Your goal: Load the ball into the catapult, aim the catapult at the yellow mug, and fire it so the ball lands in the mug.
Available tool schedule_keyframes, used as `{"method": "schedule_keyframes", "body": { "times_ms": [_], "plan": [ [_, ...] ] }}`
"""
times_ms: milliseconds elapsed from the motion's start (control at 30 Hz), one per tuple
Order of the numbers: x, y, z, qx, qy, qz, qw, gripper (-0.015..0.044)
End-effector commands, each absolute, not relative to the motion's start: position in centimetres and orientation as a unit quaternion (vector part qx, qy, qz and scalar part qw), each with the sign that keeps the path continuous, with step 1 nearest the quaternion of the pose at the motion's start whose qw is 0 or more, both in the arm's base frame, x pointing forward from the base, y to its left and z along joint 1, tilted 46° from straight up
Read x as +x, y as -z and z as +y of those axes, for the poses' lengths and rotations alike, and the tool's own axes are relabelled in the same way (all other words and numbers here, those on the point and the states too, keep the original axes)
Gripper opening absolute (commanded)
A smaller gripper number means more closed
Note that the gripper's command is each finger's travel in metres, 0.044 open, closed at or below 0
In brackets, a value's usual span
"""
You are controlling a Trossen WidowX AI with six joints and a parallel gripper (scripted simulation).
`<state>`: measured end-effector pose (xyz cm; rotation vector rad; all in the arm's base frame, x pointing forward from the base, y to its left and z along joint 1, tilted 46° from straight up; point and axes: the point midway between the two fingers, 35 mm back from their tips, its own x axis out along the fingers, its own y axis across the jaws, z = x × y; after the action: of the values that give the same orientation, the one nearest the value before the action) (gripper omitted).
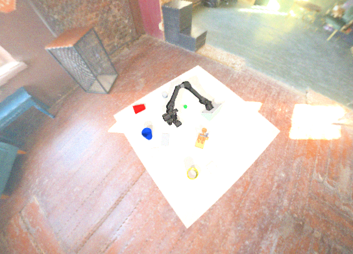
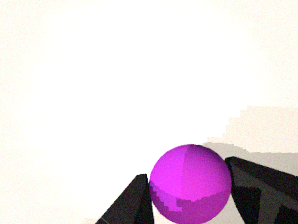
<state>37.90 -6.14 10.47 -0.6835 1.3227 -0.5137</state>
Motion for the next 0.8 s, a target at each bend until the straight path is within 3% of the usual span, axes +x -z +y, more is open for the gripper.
{"method": "schedule_keyframes", "body": {
  "times_ms": [0,100,767],
  "plan": [
    [37.9,-10.3,-6.1,-0.307,0.23,0.596,0.705,0.0056],
    [38.6,-10.4,-5.7,-0.286,0.234,0.581,0.725,0.0],
    [35.4,-18.0,1.2,-0.303,0.227,0.597,0.707,0.0]
  ]
}}
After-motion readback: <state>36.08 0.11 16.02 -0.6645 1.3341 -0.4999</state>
